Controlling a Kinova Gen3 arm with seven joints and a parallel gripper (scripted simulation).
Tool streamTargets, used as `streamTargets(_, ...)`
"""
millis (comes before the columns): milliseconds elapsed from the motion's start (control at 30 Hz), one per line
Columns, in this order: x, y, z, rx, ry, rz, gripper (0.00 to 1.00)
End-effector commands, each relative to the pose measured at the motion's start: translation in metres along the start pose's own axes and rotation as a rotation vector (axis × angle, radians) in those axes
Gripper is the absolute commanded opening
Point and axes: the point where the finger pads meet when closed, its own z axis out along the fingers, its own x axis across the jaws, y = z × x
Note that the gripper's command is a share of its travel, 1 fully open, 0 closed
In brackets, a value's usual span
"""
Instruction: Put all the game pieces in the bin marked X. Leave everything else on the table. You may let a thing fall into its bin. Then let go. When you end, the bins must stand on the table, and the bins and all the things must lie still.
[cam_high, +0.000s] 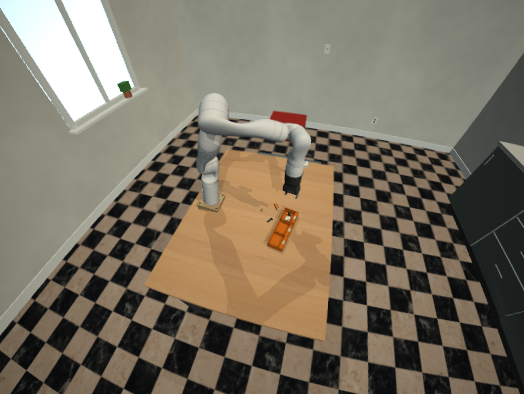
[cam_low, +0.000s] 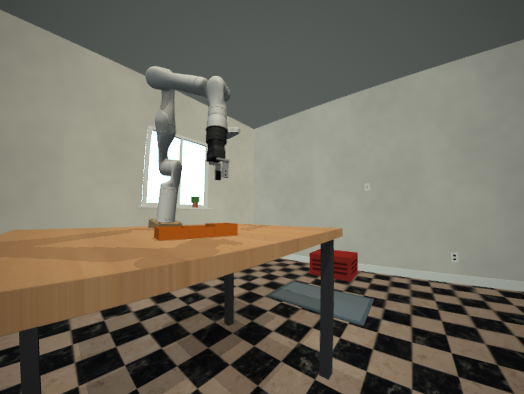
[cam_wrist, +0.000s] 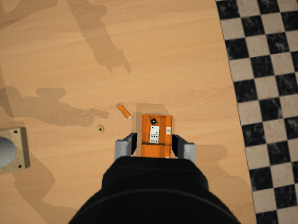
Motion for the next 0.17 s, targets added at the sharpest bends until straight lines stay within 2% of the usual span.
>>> streamTargets(0, 0.0003, 0.0004, -0.0016, -0.001, 0.002, 0.002, 1.0)
streamTargets(133, 0.0003, 0.0004, -0.0016, -0.001, 0.002, 0.002, 1.0)
